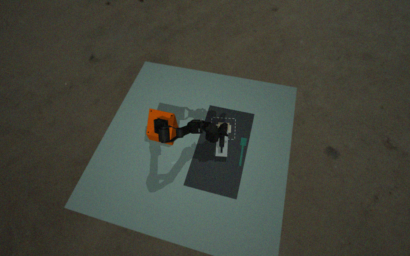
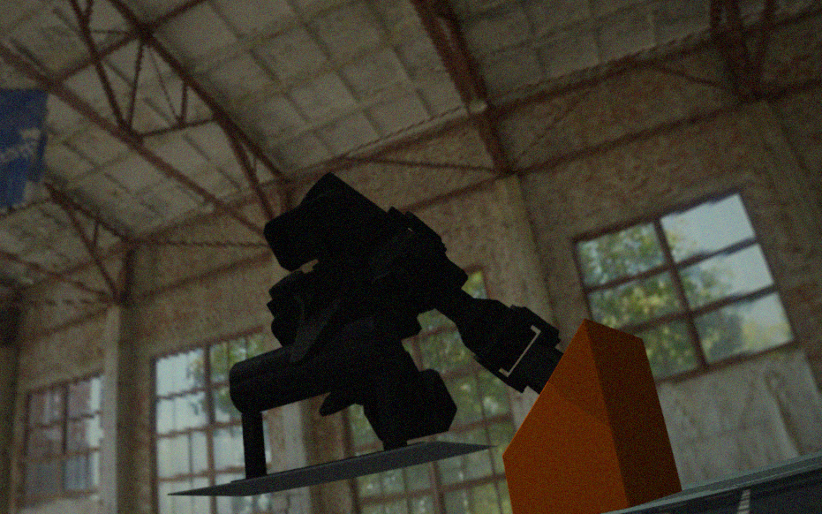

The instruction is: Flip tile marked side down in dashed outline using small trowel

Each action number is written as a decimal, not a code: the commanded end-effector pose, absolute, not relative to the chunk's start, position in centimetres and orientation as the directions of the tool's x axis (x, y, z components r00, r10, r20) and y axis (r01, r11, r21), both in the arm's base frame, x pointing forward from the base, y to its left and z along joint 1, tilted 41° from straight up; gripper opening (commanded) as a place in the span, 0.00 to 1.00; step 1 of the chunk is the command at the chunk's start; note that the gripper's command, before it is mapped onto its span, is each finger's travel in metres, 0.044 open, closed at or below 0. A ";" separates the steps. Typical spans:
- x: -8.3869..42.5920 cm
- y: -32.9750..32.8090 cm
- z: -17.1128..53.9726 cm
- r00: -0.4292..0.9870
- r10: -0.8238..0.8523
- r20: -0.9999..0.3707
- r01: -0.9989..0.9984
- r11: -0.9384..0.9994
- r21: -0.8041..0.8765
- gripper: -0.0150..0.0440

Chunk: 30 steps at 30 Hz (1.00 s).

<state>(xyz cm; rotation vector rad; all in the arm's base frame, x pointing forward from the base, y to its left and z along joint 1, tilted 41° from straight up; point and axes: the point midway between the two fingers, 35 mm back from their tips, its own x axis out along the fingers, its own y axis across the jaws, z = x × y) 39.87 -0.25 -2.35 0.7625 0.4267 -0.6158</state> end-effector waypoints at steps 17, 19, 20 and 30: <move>40.0 0.0 -4.1 0.750 -0.348 -0.562 0.646 0.569 0.510 0.25; 40.2 -0.2 -3.4 0.750 -0.348 -0.562 0.646 0.568 0.509 0.25; 40.3 -0.3 -3.0 0.750 -0.348 -0.562 0.646 0.568 0.509 0.25; 41.0 -1.3 0.6 0.750 -0.349 -0.562 0.646 0.569 0.509 0.25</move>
